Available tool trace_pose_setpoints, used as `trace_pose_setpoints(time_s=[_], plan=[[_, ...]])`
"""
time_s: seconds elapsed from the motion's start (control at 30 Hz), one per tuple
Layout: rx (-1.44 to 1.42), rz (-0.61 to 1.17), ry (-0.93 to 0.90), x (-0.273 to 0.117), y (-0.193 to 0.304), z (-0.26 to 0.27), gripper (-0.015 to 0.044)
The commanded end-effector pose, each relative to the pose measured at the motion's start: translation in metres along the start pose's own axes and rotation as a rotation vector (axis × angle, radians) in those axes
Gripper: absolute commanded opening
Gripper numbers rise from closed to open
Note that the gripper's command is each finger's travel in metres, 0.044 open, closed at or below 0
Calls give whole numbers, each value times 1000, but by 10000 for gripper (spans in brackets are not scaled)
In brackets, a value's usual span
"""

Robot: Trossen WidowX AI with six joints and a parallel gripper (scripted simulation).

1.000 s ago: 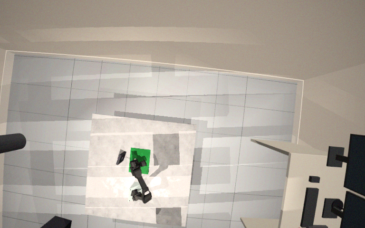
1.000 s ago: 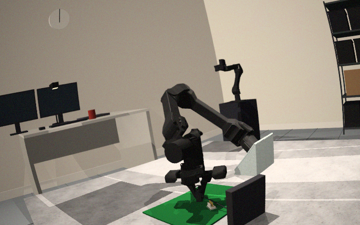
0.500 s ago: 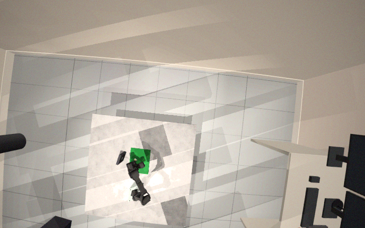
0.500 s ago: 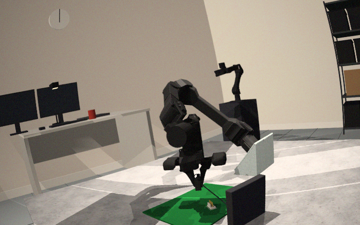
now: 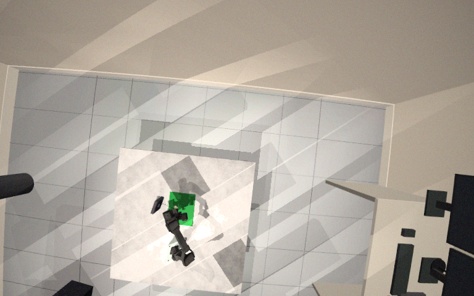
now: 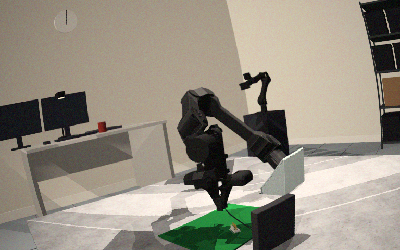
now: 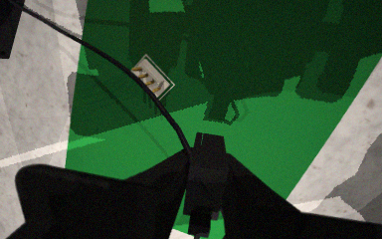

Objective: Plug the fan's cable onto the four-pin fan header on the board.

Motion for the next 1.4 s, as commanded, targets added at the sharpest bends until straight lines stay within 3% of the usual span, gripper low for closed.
trace_pose_setpoints(time_s=[0.0, 1.37], plan=[[163, 1, -3, 0, -5, 4, 0], [1585, 3, -5, 0, -35, 32, 0]])
Point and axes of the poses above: the point midway between the two fingers, 35 mm back from their tips, its own x axis out along the fingers, its own z axis across the jaws, y = z × x, the point moved 10 cm from there along -x, back along the fingers, and after that the axes turned 13 degrees about -x, right-handed, at the moved point
